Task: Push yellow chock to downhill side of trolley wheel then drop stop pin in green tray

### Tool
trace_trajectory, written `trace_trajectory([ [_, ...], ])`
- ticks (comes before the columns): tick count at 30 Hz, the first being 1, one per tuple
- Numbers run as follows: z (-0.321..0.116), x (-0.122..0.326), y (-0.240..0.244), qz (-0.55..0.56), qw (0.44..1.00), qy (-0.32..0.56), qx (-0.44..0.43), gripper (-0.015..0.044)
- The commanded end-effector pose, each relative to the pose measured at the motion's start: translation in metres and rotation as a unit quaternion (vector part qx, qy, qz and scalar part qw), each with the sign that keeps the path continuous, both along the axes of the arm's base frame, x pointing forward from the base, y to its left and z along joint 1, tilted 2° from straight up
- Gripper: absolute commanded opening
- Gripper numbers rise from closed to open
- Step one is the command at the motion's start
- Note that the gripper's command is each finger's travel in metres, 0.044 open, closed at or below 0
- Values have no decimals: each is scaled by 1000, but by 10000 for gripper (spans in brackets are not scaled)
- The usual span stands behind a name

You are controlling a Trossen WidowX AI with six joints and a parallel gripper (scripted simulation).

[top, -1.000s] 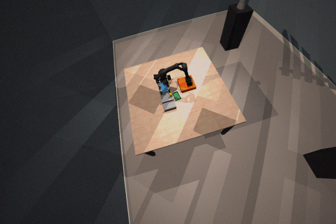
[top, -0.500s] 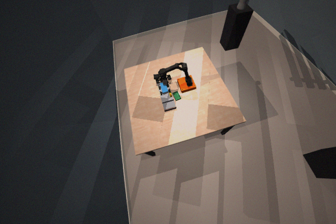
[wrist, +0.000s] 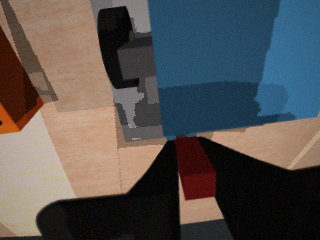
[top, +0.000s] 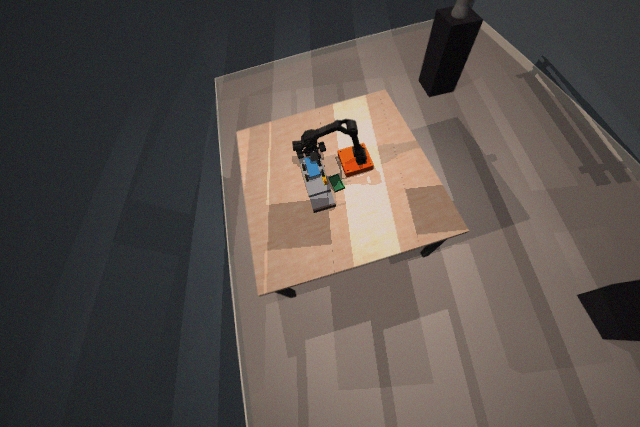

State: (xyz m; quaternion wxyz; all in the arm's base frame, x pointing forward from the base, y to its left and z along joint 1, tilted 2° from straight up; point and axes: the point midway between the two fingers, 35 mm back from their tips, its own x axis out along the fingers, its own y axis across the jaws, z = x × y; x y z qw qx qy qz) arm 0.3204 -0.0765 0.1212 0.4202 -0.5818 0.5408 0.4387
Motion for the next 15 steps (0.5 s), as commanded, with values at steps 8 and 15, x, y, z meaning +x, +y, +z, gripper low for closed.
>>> trace_trajectory([
  [8, 9, 0, 1, -2, 1000, -3, -2, 0],
  [15, 13, 0, 2, -2, 1000, -3, -2, 0],
])
